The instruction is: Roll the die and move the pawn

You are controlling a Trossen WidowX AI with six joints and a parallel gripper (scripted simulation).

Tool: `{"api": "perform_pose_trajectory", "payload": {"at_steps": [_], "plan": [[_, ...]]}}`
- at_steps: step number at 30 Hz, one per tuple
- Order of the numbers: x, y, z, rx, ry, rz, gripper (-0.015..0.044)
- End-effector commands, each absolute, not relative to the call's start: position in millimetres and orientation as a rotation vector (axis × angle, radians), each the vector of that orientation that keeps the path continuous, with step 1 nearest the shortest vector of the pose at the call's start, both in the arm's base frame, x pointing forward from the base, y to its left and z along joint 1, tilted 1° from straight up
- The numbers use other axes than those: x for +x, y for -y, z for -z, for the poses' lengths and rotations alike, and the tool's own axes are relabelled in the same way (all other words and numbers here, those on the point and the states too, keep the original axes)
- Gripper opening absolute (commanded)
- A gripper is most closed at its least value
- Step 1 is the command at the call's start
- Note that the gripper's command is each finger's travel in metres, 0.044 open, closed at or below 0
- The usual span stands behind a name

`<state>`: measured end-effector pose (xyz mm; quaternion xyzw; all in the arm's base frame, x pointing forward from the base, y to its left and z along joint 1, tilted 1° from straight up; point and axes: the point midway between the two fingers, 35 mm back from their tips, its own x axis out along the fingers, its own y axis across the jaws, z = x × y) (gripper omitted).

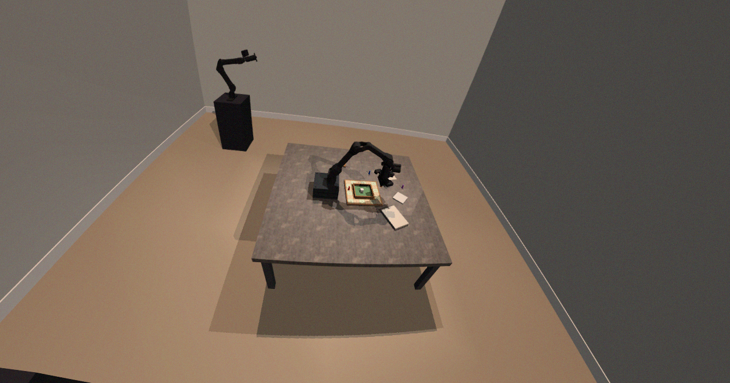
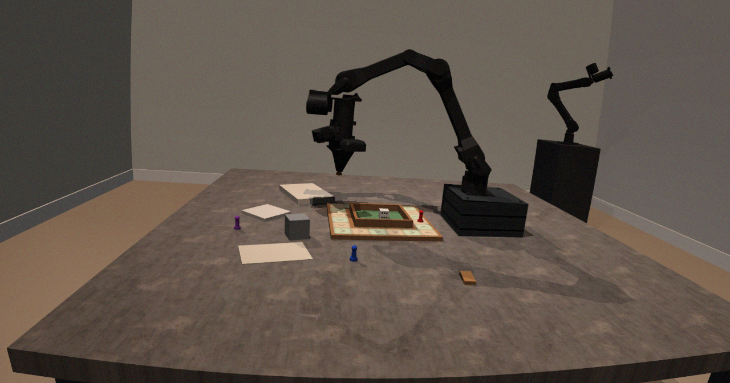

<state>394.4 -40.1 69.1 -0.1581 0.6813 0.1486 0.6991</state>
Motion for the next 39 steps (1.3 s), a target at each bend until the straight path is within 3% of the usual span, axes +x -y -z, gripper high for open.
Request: {"api": "perform_pose_trajectory", "payload": {"at_steps": [1, 8, 39], "plan": [[393.0, 9.7, -43.4, -0.353, -1.530, -0.341, 0.0000], [386.4, -31.9, -8.7, -0.350, -1.530, -0.344, 0.0000], [386.5, -32.9, 44.0, -0.350, -1.530, -0.344, 0.0000]]}}
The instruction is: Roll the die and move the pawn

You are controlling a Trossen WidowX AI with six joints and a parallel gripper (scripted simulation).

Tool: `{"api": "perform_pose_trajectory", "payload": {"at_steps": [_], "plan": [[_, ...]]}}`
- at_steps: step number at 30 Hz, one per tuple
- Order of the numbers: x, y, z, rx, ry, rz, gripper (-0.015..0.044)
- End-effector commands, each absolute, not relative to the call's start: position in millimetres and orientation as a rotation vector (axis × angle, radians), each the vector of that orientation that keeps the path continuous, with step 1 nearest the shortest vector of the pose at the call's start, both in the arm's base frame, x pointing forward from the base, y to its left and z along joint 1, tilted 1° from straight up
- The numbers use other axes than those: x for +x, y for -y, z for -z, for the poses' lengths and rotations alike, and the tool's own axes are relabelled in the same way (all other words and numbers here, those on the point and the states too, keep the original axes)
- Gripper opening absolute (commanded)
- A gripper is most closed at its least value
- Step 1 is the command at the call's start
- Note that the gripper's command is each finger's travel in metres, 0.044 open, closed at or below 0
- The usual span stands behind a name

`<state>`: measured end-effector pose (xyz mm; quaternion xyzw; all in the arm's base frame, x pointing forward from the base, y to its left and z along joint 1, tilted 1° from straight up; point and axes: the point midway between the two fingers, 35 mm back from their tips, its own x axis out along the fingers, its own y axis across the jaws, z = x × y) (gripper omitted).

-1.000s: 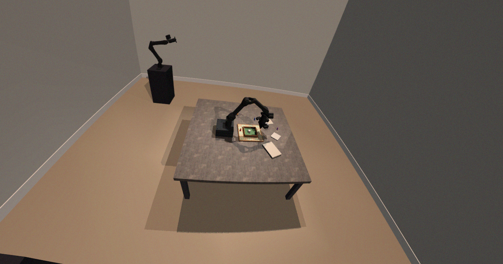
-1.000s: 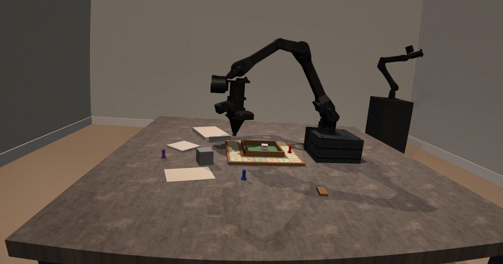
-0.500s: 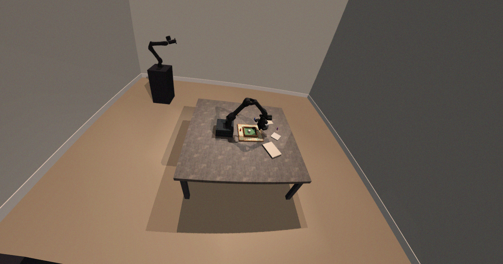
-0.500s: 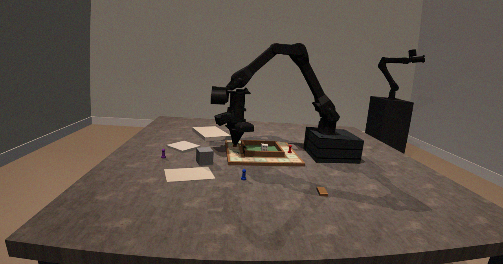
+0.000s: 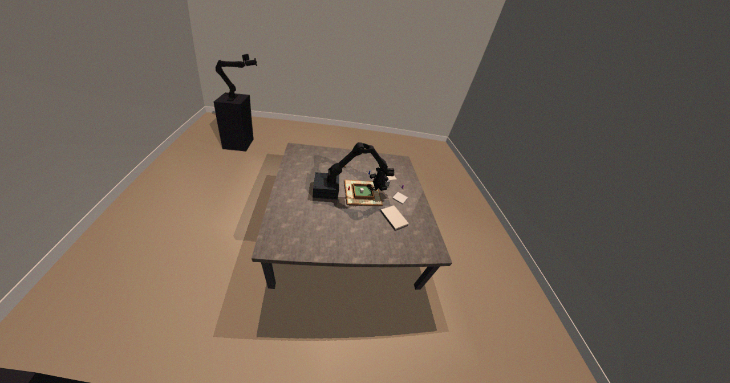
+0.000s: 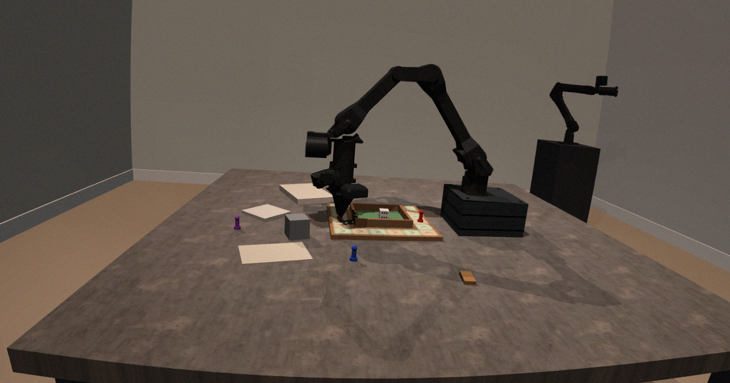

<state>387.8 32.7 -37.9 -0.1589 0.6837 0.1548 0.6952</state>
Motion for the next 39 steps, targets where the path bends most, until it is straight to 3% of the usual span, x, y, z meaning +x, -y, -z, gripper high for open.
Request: {"api": "perform_pose_trajectory", "payload": {"at_steps": [1, 10, 17, 22, 34, 35, 39], "plan": [[387.8, -32.7, 37.9, -0.355, -1.526, -0.345, 0.0026], [387.9, -32.7, 35.2, -0.354, -1.526, -0.345, 0.0263], [387.5, -32.8, -11.9, -0.350, -1.529, -0.344, 0.0440], [372.9, -28.8, -25.1, -0.324, -1.535, -0.318, 0.0440], [235.1, -3.6, -86.9, -0.109, -1.566, -0.104, 0.0440], [280.2, -9.2, -80.8, -0.175, -1.544, -0.167, 0.0440], [280.2, -9.2, -80.8, -0.175, -1.544, -0.167, 0.0440]]}}
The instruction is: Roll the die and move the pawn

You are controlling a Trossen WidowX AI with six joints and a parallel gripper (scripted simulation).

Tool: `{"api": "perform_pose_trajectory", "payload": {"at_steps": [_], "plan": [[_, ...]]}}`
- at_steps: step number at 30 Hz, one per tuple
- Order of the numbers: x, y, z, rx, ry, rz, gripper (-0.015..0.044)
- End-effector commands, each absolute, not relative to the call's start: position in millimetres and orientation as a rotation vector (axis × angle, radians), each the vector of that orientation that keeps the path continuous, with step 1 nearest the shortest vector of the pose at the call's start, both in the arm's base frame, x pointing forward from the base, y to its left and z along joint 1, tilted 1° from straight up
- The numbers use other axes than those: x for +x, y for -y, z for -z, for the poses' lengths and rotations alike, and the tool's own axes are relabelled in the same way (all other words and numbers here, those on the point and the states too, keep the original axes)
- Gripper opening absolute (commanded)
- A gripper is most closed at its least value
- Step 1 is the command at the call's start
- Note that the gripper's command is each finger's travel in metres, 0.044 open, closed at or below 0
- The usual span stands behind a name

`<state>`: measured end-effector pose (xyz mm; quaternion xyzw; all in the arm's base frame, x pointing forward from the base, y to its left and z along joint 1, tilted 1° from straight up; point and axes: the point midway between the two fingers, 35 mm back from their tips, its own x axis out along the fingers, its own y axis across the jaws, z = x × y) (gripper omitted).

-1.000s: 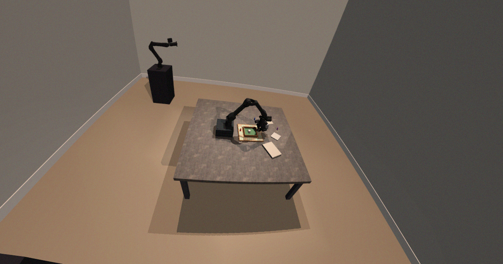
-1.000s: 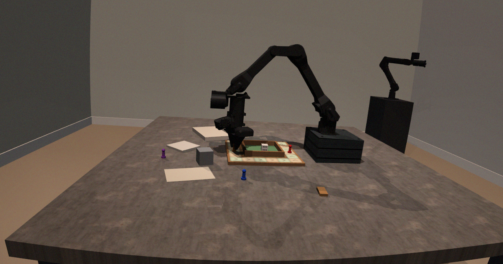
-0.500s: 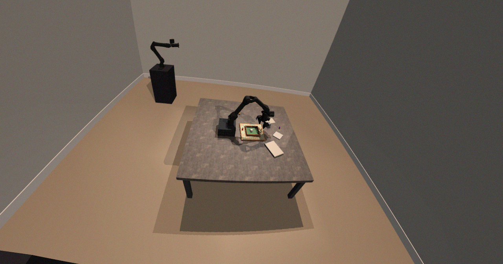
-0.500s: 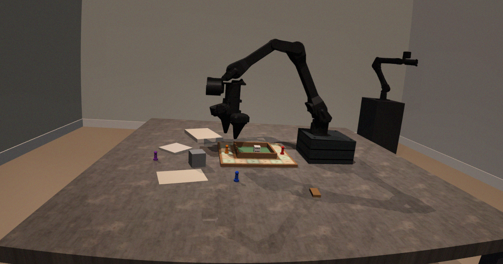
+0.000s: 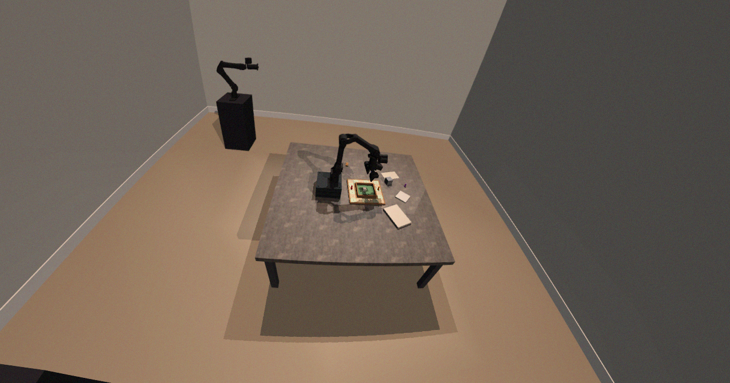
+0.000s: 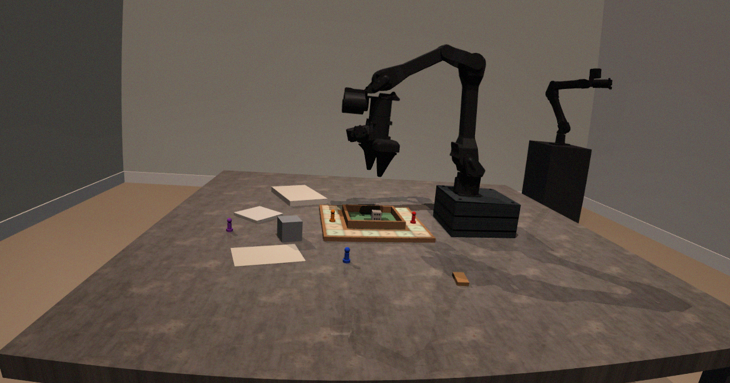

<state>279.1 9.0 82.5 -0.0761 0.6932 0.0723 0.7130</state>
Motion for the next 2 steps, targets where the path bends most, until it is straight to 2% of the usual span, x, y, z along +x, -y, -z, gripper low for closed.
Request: {"api": "perform_pose_trajectory", "payload": {"at_steps": [1, 2], "plan": [[280.2, -9.2, -80.8, -0.175, -1.544, -0.167, 0.0440], [280.2, -9.2, -80.8, -0.175, -1.544, -0.167, 0.0440]]}}
